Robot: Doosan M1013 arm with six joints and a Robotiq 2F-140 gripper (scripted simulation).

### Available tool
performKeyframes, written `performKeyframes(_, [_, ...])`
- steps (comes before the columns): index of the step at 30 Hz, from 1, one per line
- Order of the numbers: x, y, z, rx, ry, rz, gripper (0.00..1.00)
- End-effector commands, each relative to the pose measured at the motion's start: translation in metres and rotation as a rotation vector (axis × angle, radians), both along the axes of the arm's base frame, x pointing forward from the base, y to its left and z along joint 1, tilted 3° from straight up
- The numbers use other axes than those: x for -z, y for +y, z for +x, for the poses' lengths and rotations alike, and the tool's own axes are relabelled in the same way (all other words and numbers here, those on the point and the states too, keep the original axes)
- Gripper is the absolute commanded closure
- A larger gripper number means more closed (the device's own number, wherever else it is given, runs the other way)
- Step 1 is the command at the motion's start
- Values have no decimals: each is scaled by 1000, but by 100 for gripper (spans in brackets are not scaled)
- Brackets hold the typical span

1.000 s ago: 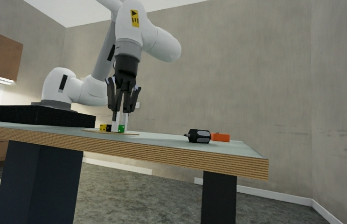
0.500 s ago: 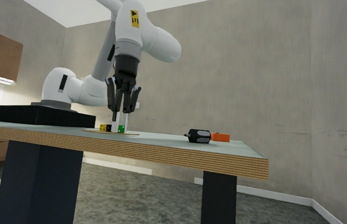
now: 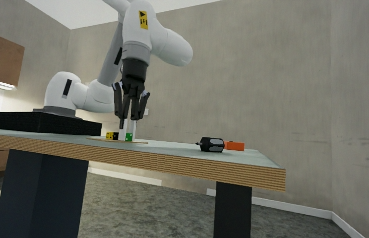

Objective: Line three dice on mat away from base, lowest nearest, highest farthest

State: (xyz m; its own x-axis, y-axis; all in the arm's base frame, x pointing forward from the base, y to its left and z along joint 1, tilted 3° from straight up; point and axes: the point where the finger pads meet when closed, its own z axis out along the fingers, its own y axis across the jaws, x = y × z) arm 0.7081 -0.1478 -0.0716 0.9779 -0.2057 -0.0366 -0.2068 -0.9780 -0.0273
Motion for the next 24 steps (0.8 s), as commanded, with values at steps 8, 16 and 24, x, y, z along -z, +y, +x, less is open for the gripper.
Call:
performKeyframes(8, [-1,0,1,0,-1,0,79])
performKeyframes(16, [-1,0,1,0,-1,0,74])
performKeyframes(24, [-1,0,1,0,-1,0,70])
